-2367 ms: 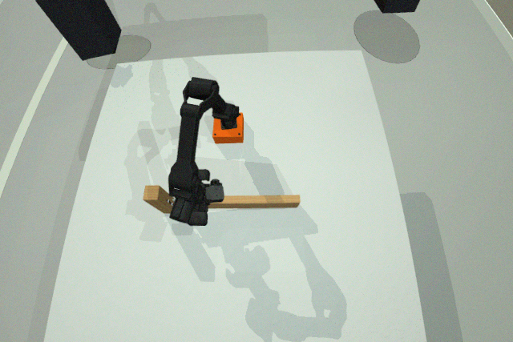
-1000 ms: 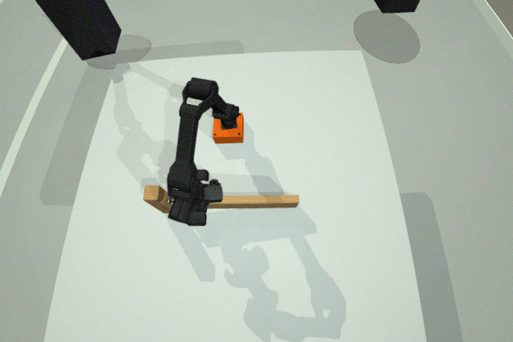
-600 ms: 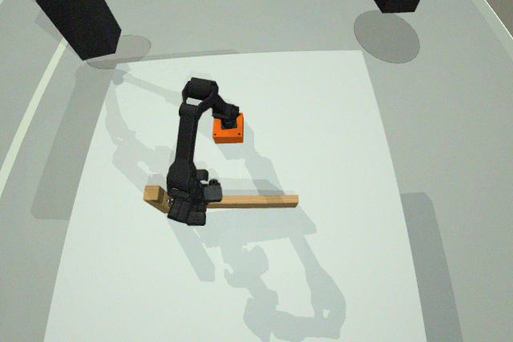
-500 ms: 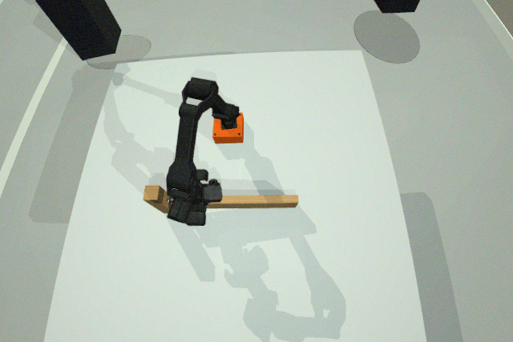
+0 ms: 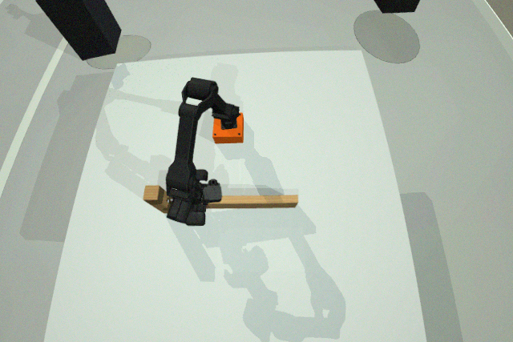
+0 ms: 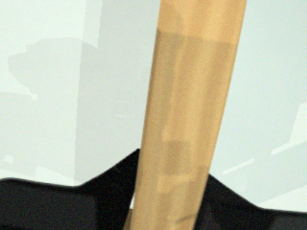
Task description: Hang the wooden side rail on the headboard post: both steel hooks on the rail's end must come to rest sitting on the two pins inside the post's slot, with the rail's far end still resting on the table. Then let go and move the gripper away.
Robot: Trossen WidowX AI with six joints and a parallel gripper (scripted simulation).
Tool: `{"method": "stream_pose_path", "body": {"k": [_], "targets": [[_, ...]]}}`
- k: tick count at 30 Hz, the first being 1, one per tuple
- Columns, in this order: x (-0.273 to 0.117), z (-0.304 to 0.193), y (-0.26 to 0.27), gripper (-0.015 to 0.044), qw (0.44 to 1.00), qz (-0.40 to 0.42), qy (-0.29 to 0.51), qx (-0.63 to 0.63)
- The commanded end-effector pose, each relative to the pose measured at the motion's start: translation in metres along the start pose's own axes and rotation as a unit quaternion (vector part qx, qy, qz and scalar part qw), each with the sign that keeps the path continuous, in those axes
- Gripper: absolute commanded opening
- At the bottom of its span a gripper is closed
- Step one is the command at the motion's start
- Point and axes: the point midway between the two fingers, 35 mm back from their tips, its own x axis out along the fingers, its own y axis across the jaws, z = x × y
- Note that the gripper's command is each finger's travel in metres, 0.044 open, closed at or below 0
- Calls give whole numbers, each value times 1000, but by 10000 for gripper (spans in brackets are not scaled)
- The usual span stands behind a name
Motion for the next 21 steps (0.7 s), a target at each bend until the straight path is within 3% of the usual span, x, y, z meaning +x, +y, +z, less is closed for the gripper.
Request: {"method": "stream_pose_path", "body": {"k": [1,21], "targets": [[0,-2,0,0,1000,-2,2,0],[-1,-4,0,0,1000,-2,2,0]]}}
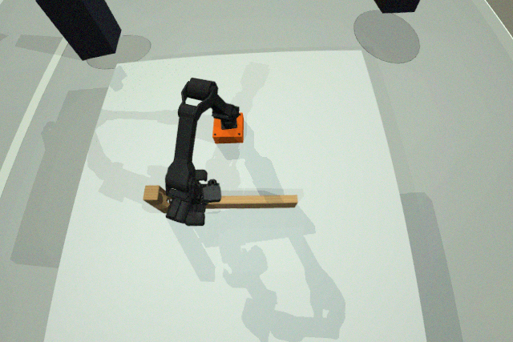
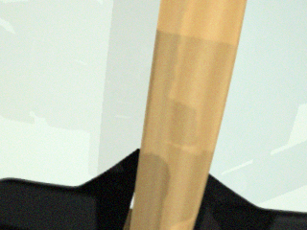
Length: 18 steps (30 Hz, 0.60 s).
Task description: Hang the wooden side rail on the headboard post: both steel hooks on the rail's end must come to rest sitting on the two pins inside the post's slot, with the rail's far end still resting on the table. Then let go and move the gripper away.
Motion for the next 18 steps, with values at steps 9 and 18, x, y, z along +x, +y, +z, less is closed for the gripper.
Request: {"method": "stream_pose_path", "body": {"k": [9,18], "targets": [[-3,-3,0,0,1000,-1,3,0],[-2,-4,-1,0,1000,-1,3,0]]}}
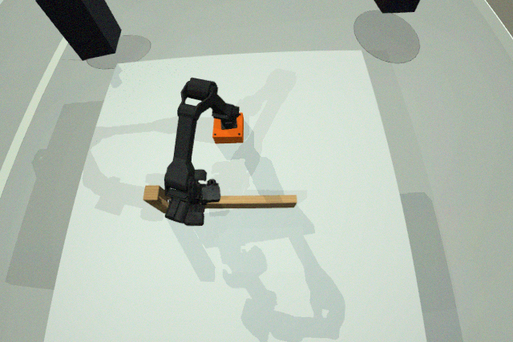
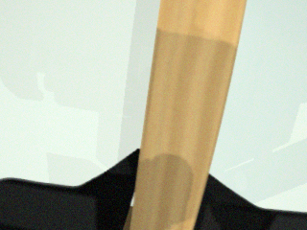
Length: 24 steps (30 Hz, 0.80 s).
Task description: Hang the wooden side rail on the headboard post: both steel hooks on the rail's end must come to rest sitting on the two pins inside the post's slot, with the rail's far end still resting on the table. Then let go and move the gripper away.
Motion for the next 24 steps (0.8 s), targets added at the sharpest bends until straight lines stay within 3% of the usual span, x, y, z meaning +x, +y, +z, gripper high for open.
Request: {"method": "stream_pose_path", "body": {"k": [1,24], "targets": [[-1,-2,-1,0,1000,-2,2,0],[0,-4,-1,0,1000,-2,2,0]]}}
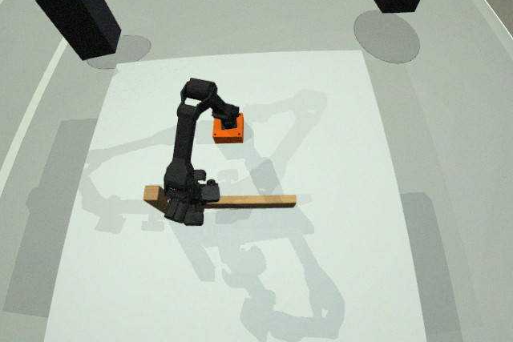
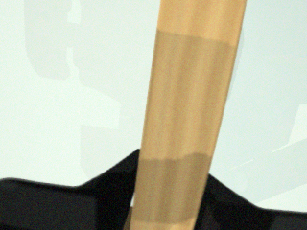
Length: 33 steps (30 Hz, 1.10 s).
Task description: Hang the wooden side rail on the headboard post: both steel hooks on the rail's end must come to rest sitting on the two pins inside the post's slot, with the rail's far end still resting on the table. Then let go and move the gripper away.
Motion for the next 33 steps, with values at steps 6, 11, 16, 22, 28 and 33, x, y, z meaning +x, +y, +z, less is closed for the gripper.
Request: {"method": "stream_pose_path", "body": {"k": [6,11,16,22,28,33], "targets": [[-2,-3,-1,0,1000,-2,3,-1],[-2,-4,0,0,1000,-2,3,-1],[-3,-4,0,0,1000,-2,3,-1],[-3,-5,-1,0,1000,-2,3,-1],[-3,-5,-1,0,1000,-2,3,-1],[-2,-6,-1,0,1000,-2,3,-1]]}}
